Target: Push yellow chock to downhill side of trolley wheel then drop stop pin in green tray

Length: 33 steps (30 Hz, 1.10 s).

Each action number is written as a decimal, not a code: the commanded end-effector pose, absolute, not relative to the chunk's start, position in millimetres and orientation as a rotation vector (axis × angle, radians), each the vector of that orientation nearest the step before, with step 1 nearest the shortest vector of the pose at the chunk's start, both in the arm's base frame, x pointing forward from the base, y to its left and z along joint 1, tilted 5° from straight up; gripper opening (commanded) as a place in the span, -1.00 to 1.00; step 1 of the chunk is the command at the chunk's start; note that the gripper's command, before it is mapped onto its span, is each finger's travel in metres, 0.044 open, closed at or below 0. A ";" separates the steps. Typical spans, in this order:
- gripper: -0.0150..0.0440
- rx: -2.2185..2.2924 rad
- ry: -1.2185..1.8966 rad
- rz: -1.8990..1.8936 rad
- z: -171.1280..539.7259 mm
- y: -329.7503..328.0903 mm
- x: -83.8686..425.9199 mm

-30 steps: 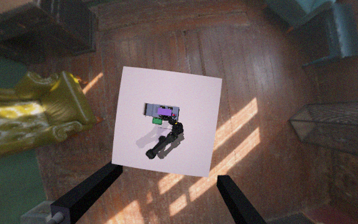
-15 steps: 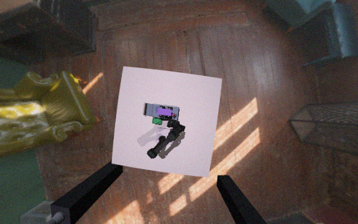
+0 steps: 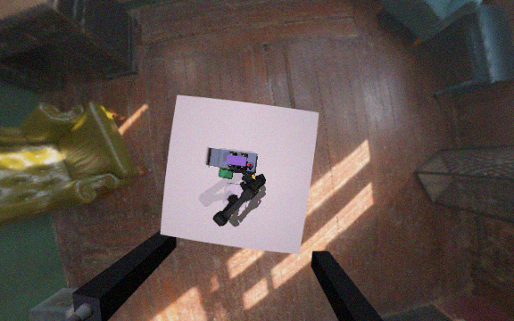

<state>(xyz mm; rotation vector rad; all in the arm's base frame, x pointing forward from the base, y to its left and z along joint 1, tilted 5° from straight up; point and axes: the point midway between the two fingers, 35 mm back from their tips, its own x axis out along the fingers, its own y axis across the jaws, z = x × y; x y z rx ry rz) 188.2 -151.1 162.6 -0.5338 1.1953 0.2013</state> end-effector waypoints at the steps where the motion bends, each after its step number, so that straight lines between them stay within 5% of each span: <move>1: 0.15 -0.693 1.229 0.344 159.2 -151.8 184.7; 23: 0.15 -1.468 1.126 1.285 147.6 -151.3 160.1; 33: 0.15 -1.488 1.113 1.317 144.9 -151.5 159.6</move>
